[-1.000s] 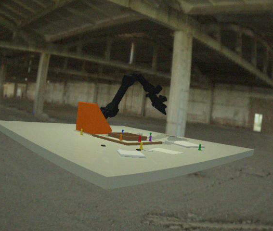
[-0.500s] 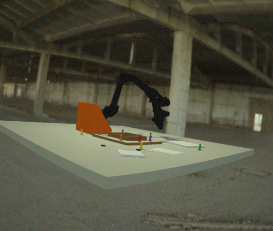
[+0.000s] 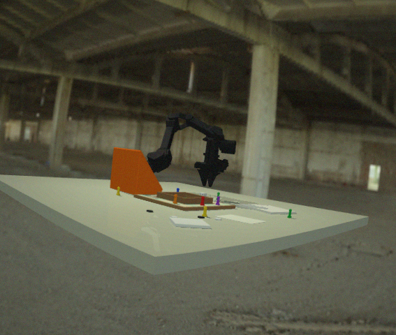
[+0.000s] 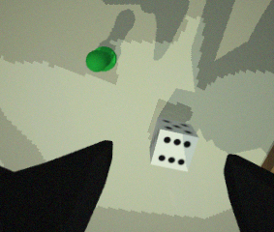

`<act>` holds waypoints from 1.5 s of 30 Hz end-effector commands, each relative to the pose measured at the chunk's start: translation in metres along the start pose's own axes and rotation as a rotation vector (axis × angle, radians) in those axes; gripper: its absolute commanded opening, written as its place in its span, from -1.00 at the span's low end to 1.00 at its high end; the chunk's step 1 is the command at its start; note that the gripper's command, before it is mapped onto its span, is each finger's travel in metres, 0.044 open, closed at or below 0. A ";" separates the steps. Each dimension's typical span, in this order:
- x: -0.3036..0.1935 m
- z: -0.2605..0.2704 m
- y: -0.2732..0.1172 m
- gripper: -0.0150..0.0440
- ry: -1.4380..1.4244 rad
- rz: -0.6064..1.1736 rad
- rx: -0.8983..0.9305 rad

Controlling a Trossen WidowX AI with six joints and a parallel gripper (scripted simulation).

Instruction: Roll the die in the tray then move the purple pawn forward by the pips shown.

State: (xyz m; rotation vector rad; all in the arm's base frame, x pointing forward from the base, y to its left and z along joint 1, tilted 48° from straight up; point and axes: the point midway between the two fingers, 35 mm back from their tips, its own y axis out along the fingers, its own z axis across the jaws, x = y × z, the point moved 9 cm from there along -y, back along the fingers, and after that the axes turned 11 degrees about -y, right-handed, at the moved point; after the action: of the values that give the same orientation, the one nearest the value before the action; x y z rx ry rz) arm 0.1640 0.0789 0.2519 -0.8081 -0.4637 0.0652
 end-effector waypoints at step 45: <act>-0.014 -0.013 0.048 -0.09 0.147 0.001 0.081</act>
State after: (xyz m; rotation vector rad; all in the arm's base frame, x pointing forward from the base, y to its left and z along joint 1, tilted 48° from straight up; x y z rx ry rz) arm 0.1626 0.0999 0.2065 -0.7225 -0.3243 0.0274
